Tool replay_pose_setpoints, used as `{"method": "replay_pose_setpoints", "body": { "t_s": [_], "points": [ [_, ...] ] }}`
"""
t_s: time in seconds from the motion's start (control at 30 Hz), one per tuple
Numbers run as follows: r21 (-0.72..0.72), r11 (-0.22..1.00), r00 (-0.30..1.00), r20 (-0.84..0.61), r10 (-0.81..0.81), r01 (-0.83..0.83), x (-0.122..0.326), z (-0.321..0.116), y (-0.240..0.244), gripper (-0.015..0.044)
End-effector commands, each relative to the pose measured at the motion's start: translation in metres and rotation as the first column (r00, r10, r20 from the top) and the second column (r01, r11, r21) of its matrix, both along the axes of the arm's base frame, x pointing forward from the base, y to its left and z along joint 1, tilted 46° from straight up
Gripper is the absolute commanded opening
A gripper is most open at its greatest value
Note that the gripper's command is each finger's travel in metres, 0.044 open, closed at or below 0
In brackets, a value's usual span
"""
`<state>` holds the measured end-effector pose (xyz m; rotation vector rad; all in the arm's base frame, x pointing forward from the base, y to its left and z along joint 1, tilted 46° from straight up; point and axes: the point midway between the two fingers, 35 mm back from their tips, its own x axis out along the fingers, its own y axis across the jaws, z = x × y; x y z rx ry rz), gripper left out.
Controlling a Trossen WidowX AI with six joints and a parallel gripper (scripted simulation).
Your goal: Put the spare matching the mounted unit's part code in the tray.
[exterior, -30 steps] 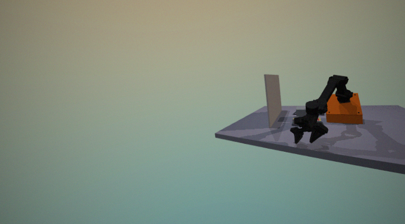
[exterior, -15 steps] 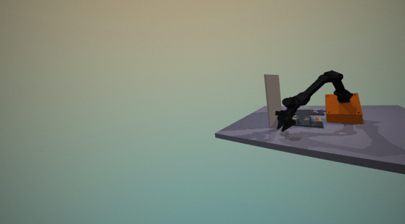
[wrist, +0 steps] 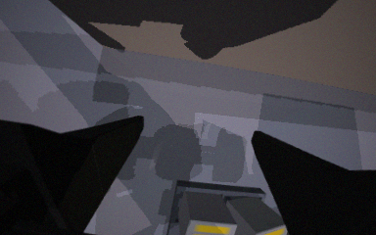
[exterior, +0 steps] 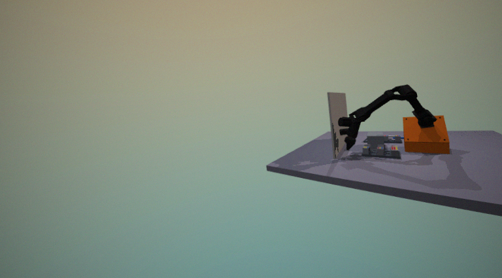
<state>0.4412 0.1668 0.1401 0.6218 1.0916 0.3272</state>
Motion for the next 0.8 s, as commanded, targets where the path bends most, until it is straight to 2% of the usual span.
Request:
{"method": "replay_pose_setpoints", "body": {
  "t_s": [0.0, 0.23, 0.4, 0.57, 0.77],
  "points": [
    [-0.063, 0.996, 0.997, -0.051, 0.058, -0.061, -0.013, -0.018, -0.031, 0.0440],
    [-0.214, 0.928, 0.952, -0.050, 0.303, -0.306, -0.038, -0.037, -0.094, 0.0440],
    [-0.152, 0.964, 0.973, -0.107, 0.203, -0.218, -0.043, -0.050, -0.168, 0.0440],
    [-0.067, 0.974, 0.964, -0.175, 0.200, -0.215, -0.058, -0.065, -0.213, 0.0440],
    [0.144, 0.967, 0.950, -0.203, 0.237, -0.210, -0.085, -0.085, -0.273, 0.0440]
  ]
}}
